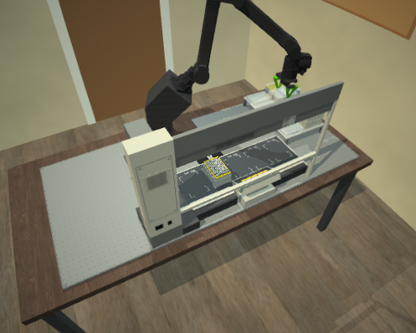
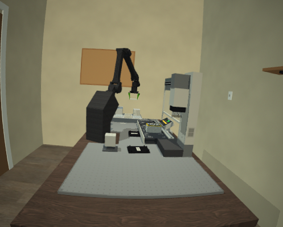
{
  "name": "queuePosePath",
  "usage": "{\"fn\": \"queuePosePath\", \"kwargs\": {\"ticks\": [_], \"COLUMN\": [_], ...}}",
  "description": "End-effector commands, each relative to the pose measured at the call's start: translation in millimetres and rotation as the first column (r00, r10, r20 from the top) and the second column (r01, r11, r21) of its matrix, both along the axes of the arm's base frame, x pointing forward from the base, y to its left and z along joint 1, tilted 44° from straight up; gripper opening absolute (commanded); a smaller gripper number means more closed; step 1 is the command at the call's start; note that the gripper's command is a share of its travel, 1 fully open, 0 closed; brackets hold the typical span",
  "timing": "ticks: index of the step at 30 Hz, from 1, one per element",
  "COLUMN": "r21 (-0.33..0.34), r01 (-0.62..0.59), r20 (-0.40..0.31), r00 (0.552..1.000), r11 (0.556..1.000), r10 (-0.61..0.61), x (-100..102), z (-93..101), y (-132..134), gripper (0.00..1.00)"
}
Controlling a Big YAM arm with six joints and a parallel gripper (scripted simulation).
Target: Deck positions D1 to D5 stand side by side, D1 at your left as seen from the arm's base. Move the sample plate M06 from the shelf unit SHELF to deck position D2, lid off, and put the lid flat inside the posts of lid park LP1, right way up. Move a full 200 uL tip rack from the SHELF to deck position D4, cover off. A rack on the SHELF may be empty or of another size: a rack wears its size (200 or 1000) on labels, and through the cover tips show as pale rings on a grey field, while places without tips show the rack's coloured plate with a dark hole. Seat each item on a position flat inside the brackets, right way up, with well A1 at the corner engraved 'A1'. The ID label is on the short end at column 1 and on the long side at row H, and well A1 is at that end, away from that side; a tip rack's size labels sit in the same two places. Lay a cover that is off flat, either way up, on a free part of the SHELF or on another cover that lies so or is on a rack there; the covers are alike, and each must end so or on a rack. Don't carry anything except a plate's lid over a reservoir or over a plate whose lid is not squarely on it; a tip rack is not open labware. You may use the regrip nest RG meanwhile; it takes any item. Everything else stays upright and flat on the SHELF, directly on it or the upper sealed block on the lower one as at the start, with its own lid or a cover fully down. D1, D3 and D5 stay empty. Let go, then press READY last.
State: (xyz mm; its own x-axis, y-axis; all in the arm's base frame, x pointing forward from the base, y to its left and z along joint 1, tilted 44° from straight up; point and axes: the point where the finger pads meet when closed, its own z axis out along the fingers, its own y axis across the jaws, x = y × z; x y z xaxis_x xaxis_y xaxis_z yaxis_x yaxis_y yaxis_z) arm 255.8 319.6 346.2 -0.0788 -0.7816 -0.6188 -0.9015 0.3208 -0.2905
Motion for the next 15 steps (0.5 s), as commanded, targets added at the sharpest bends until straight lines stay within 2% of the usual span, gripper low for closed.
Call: {"fn": "queuePosePath", "kwargs": {"ticks": [1, 15], "r21": [0.042, 0.035], "r01": [-0.01, -0.01], "r20": [0.052, 0.054], "r00": [0.999, 0.999], "r11": [0.999, 0.999], "r10": [0.008, 0.008], "x": [0.5, -2.3], "z": [19.2, -27.2], "y": [-8.4, -61.4], "gripper": [0.0, 0.0]}}
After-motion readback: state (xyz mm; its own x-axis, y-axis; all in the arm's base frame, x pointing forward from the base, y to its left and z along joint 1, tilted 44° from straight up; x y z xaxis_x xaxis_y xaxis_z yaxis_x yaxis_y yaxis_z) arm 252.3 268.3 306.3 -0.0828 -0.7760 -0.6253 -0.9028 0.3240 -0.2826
